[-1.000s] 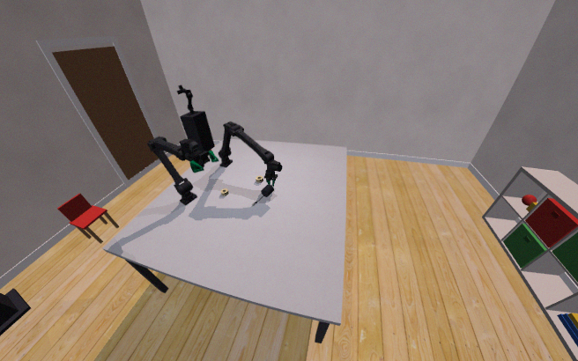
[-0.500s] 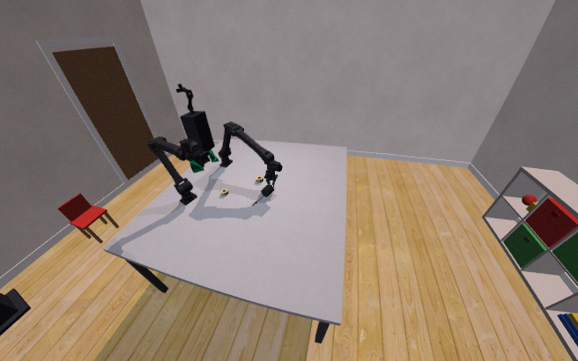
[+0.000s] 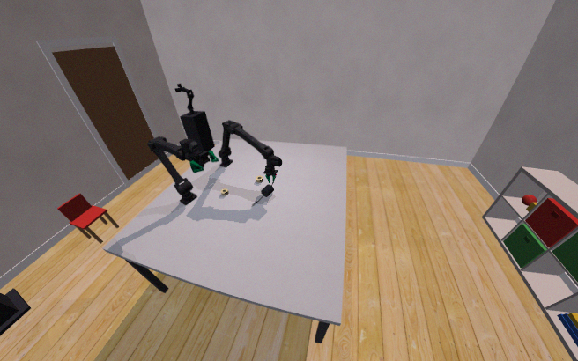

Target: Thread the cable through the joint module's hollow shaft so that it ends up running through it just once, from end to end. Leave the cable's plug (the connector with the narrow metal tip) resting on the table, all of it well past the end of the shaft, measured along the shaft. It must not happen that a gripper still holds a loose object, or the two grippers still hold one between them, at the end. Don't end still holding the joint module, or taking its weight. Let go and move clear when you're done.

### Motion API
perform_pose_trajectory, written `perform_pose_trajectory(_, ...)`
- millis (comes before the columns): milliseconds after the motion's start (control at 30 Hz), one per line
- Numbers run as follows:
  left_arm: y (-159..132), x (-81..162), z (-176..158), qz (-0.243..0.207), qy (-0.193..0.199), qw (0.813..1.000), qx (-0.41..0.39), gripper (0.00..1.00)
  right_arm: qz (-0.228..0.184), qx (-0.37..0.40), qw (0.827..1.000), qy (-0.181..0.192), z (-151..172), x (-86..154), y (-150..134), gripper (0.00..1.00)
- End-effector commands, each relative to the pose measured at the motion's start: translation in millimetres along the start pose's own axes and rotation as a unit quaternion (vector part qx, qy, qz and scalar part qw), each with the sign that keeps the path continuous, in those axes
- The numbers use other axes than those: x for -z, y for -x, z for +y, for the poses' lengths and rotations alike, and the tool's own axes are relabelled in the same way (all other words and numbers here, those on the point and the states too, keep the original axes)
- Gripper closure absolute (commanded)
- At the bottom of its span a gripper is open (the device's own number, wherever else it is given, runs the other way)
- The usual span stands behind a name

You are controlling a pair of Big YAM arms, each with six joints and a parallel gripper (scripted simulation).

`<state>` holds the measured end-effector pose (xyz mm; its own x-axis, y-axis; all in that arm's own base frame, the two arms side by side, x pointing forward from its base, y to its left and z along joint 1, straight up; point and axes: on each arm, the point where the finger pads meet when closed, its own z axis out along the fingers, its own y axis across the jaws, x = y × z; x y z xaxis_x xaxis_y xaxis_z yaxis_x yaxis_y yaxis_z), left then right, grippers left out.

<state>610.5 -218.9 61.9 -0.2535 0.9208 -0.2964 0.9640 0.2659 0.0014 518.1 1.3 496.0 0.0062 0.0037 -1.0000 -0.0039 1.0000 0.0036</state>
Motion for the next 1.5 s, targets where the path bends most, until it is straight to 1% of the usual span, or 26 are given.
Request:
perform_pose_trajectory(0,17.1,40.9,23.6,-0.018,0.028,0.999,-0.01,0.68,-0.044,-0.003,0.999,0.003,4.1,-1.7,49.0,0.0)
perform_pose_trajectory(33,17.5,46.2,23.3,-0.019,0.029,0.999,-0.01,0.68,-0.044,-0.003,0.999,0.003,4.1,-1.7,49.0,0.0)
perform_pose_trajectory(100,5.7,17.1,15.1,-0.004,0.006,1.0,-0.004,0.68,-0.044,-0.003,0.999,0.003,4.1,-1.7,49.0,0.0)
perform_pose_trajectory(167,5.7,17.1,15.1,-0.004,0.006,1.0,-0.004,0.68,-0.044,-0.003,0.999,0.003,4.1,-1.7,49.0,0.0)
perform_pose_trajectory(200,9.7,14.2,5.0,-0.002,0.0,1.0,-0.01,0.68,-0.044,-0.003,0.999,0.003,4.1,-1.7,49.0,0.0)
perform_pose_trajectory(233,17.0,58.1,22.8,-0.025,0.042,0.999,0.0,0.68,-0.043,-0.003,0.999,0.003,4.0,-1.8,48.9,0.0)
perform_pose_trajectory(300,1.3,41.7,9.7,-0.014,0.029,0.999,0.013,0.68,-0.044,-0.003,0.999,0.003,3.8,-1.8,48.9,0.0)
perform_pose_trajectory(333,1.4,44.9,11.7,-0.017,0.034,0.999,0.018,0.68,-0.044,-0.003,0.999,0.003,3.7,-1.8,48.9,0.0)
perform_pose_trajectory(533,-1.4,74.1,24.0,-0.038,0.08,0.994,0.058,0.68,-0.044,0.0,0.999,0.001,1.9,-1.9,48.7,0.0)
perform_pose_trajectory(667,-4.8,105.4,33.9,-0.063,0.126,0.985,0.098,0.68,-0.044,0.002,0.999,-0.001,0.0,-2.1,48.5,0.0)
perform_pose_trajectory(733,-4.8,105.4,33.9,-0.063,0.126,0.985,0.098,0.68,-0.044,0.002,0.999,-0.001,0.0,-2.1,48.5,0.0)
perform_pose_trajectory(767,-6.1,111.4,36.0,-0.07,0.137,0.982,0.109,0.68,-0.033,0.001,0.999,-0.001,-0.3,-1.8,37.9,0.0)
perform_pose_trajectory(800,-3.3,121.6,36.1,-0.079,0.151,0.979,0.116,0.68,-0.044,0.004,0.999,-0.003,-1.8,-2.2,48.4,0.0)
perform_pose_trajectory(833,-6.5,133.3,39.7,-0.088,0.166,0.973,0.13,0.68,-0.044,0.004,0.999,-0.003,-2.2,-2.2,48.3,0.0)
perform_pose_trajectory(900,-11.9,146.0,42.4,-0.103,0.189,0.964,0.155,0.68,-0.044,0.005,0.999,-0.005,-4.4,-2.3,48.3,0.0)
perform_pose_trajectory(1033,-19.5,189.8,48.2,-0.143,0.243,0.939,0.197,0.68,-0.045,0.004,0.999,-0.008,-7.3,-2.5,48.0,0.0)
perform_pose_trajectory(1233,-33.2,257.3,48.7,-0.209,0.317,0.89,0.254,0.68,-0.038,0.005,0.999,-0.007,-6.9,-3.7,38.3,0.0)
perform_pose_trajectory(1300,-33.2,257.3,48.7,-0.209,0.317,0.89,0.254,0.68,-0.038,0.005,0.999,-0.007,-6.9,-3.7,38.3,0.0)
perform_pose_trajectory(1333,-32.9,259.9,47.7,-0.218,0.322,0.883,0.262,0.68,-0.024,0.003,1.0,-0.004,-3.6,-4.4,25.9,0.0)
perform_pose_trajectory(1367,-35.4,277.5,45.5,-0.233,0.337,0.872,0.269,0.68,-0.033,0.005,0.999,-0.008,-8.0,-3.9,31.8,0.0)
perform_pose_trajectory(1433,-43.6,301.6,43.6,-0.257,0.359,0.85,0.287,0.68,-0.033,0.005,0.999,-0.009,-8.1,-4.1,30.6,0.0)
perform_pose_trajectory(1467,-46.3,312.7,41.6,-0.27,0.369,0.839,0.295,0.68,-0.032,0.005,0.999,-0.008,-7.8,-0.3,28.2,0.0)
